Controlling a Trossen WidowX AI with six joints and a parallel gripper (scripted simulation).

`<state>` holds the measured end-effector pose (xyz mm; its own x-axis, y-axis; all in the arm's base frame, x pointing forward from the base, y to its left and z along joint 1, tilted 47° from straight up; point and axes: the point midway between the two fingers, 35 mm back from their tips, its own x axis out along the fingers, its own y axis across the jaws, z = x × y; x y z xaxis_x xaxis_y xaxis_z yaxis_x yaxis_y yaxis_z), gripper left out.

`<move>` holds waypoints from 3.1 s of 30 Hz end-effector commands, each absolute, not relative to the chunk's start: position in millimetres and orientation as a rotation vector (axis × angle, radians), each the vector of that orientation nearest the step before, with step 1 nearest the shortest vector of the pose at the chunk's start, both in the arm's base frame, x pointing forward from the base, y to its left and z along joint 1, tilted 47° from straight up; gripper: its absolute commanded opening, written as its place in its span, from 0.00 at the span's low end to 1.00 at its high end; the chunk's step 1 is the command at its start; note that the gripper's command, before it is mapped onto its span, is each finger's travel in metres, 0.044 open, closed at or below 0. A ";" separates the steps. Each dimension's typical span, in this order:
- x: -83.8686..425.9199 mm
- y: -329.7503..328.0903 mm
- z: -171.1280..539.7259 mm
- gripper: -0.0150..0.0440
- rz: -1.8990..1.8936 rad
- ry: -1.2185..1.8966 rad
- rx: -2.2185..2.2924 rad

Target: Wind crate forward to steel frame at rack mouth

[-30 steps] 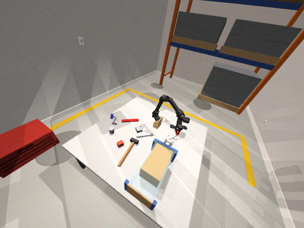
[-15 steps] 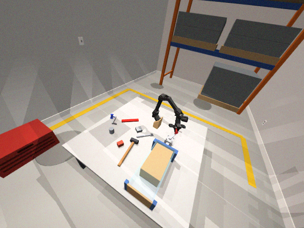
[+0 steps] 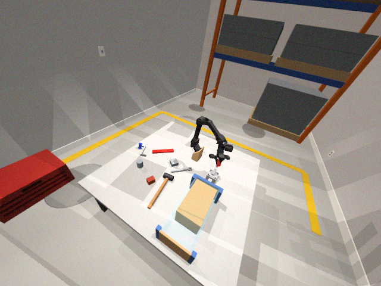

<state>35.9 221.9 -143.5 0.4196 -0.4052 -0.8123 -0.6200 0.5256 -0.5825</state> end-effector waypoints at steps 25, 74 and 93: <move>68.4 183.0 -104.6 0.25 0.156 1.184 -1.102; 83.0 182.5 -89.9 1.00 0.185 1.226 -1.087; 74.8 223.3 -45.2 1.00 0.186 1.228 -1.086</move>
